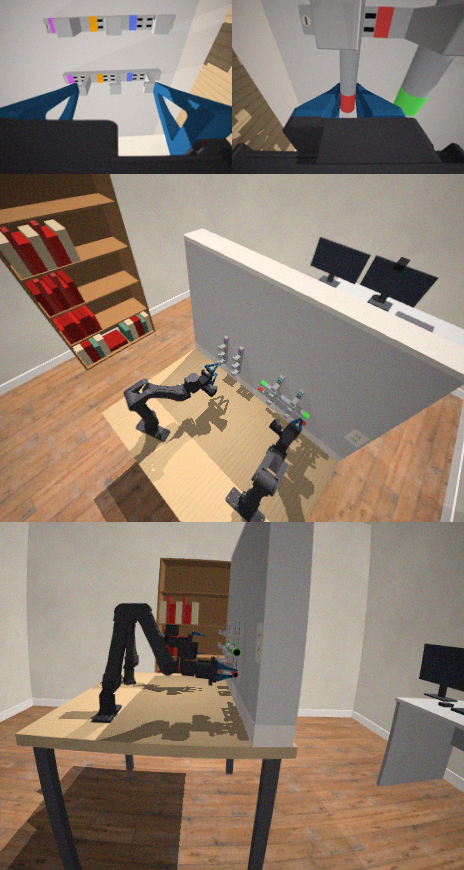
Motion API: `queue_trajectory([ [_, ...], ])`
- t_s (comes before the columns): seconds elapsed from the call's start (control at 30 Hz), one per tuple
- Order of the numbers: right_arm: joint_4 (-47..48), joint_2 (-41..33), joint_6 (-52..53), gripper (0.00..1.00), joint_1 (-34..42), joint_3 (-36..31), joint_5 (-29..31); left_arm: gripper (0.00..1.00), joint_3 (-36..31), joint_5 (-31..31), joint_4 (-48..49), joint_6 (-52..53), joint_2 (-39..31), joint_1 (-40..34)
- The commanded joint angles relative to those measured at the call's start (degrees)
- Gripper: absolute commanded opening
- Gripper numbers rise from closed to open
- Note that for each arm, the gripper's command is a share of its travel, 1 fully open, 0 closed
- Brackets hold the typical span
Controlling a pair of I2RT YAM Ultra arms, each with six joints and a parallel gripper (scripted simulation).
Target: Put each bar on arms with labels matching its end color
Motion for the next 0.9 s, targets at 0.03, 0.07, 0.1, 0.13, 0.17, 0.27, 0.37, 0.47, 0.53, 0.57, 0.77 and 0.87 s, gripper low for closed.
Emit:
queue_trajectory([
  [0.03,3.3,-0.1,1.1,0.0,-0.3,0.0,-0.3,1.0,-0.3,0.5,0.8,-0.7,-1.5,0.4],
  [0.07,3.4,-0.1,1.1,0.0,-0.3,-0.1,-0.3,1.0,-0.3,0.5,0.8,-0.7,-1.5,0.4],
  [0.1,3.4,-0.1,1.1,0.0,-0.3,-0.1,-0.3,1.0,-0.3,0.5,0.8,-0.7,-1.5,0.4],
  [0.13,3.5,-0.1,1.1,0.0,-0.3,-0.1,-0.3,1.0,-0.3,0.5,0.8,-0.7,-1.5,0.4],
  [0.17,3.5,0.0,1.1,0.0,-0.3,-0.1,-0.3,1.0,-0.3,0.5,0.8,-0.7,-1.5,0.4],
  [0.27,3.6,0.1,1.1,0.0,-0.3,-0.1,-0.3,1.0,-0.3,0.5,0.8,-0.7,-1.5,0.4],
  [0.37,3.7,0.2,1.1,0.0,-0.3,-0.1,-0.3,1.0,-0.3,0.5,0.8,-0.7,-1.5,0.4],
  [0.47,3.9,0.3,1.1,0.0,-0.3,-0.2,-0.3,1.0,-0.3,0.5,0.8,-0.7,-1.5,0.4],
  [0.53,3.9,0.3,1.1,0.0,-0.3,-0.2,-0.3,1.0,-0.3,0.5,0.8,-0.7,-1.5,0.4],
  [0.57,3.9,0.3,1.1,0.0,-0.3,-0.2,-0.3,1.0,-0.3,0.5,0.8,-0.7,-1.5,0.4],
  [0.77,4.2,0.5,1.1,0.0,-0.3,-0.3,-0.3,1.0,-0.3,0.5,0.8,-0.7,-1.5,0.4],
  [0.87,4.3,0.6,1.1,0.0,-0.3,-0.4,-0.3,1.0,-0.3,0.5,0.8,-0.7,-1.5,0.4],
])
